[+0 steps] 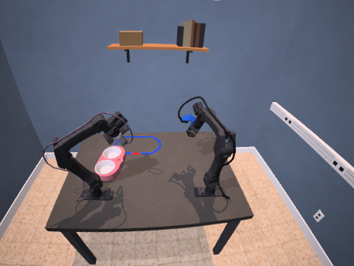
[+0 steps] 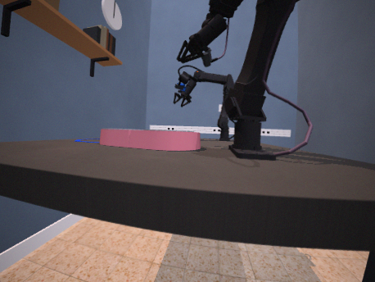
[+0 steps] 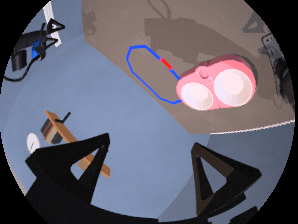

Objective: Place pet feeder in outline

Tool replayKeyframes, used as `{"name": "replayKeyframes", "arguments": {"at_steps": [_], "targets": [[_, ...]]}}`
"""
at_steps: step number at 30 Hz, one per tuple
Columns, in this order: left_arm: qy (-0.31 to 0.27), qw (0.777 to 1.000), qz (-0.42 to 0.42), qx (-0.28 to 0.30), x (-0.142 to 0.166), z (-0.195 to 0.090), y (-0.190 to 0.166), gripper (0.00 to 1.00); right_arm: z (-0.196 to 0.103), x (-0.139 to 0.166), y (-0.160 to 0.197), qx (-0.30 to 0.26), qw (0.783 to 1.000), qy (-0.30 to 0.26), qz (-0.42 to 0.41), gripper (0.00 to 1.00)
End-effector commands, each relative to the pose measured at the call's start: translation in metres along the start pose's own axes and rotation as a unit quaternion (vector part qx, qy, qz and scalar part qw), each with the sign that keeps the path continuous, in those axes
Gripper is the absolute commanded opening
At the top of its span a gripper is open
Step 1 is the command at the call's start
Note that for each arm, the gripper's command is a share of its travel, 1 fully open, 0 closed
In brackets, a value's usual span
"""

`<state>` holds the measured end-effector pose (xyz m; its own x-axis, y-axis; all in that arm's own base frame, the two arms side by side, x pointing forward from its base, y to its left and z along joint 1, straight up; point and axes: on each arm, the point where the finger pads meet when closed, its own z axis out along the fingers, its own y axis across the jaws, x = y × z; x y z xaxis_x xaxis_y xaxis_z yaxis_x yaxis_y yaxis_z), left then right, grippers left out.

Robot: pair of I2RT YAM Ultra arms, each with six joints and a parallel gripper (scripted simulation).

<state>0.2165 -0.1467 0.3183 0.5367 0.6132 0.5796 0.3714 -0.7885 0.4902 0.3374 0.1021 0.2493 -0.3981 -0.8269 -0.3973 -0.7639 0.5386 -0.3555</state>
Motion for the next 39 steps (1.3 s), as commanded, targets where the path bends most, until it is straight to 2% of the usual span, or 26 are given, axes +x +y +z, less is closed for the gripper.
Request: {"name": "replayKeyframes", "arguments": {"at_steps": [1,17,18,19,34,35,36,39], "targets": [[0.001,1.000,-0.003,-0.003,0.001,-0.001,0.001,1.00,-0.003,-0.002,-0.002,0.004,1.000,-0.005,0.000,1.00],[0.001,1.000,-0.003,-0.003,0.001,-0.001,0.001,1.00,-0.003,-0.002,-0.002,0.004,1.000,-0.005,0.000,1.00],[0.005,1.000,-0.009,-0.009,0.005,-0.005,0.002,1.00,-0.009,-0.007,-0.005,0.011,1.000,-0.017,0.002,1.00],[0.005,1.000,-0.009,-0.009,0.005,-0.005,0.002,0.30,-0.009,-0.007,-0.005,0.011,1.000,-0.017,0.002,1.00],[0.005,1.000,-0.009,-0.009,0.005,-0.005,0.002,0.30,-0.009,-0.007,-0.005,0.011,1.000,-0.017,0.002,1.00],[0.003,1.000,-0.005,-0.005,0.003,-0.002,0.002,0.30,-0.005,-0.004,-0.002,0.006,1.000,-0.009,0.001,1.00],[-0.005,1.000,-0.008,0.026,-0.012,0.018,-0.003,0.30,-0.008,0.002,-0.008,0.024,0.999,-0.013,0.016,1.00],[-0.019,0.996,-0.085,0.021,-0.012,0.019,0.004,0.30,-0.011,-0.009,-0.019,0.044,0.997,-0.044,0.043,1.00]]}}
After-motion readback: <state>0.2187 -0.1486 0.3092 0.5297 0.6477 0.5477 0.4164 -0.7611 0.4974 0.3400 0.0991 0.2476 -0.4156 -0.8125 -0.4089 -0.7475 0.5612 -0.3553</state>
